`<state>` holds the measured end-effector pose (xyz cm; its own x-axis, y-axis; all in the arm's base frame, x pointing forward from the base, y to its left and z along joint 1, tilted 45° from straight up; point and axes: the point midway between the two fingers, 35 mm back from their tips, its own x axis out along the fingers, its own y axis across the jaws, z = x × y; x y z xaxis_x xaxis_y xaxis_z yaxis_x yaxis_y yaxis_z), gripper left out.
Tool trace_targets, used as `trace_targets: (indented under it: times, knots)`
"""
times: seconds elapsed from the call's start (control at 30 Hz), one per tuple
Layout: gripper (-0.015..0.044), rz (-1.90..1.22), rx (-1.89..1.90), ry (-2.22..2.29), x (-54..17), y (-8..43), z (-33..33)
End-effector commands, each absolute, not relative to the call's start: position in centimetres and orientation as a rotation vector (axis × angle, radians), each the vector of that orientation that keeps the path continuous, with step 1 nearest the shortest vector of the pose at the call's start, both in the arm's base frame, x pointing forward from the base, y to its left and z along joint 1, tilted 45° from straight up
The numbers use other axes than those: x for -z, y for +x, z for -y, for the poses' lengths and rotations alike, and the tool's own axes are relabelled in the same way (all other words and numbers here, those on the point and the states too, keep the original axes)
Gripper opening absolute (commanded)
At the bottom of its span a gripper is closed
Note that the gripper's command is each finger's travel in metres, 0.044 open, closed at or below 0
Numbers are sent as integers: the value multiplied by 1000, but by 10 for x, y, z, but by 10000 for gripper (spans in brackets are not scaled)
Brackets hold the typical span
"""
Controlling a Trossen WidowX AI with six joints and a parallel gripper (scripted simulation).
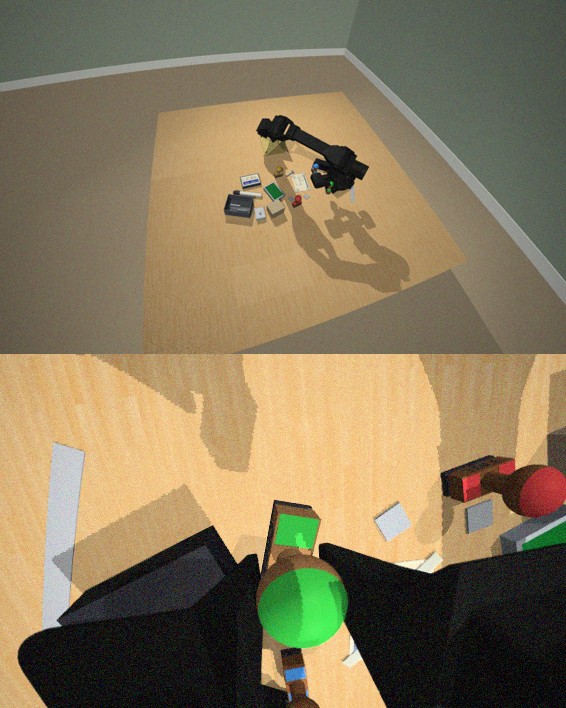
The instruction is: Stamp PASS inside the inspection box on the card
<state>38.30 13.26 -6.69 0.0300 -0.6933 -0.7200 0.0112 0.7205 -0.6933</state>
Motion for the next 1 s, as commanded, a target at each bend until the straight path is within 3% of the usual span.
trace_targets:
  times: [0.0, 0.67, 0.97]
  knots:
    - [0, -1453, 597, -589, 65, 383, -135]
    - [0, -1453, 596, -588, 57, 382, -141]
    - [0, -1455, 591, -587, 22, 381, -114]
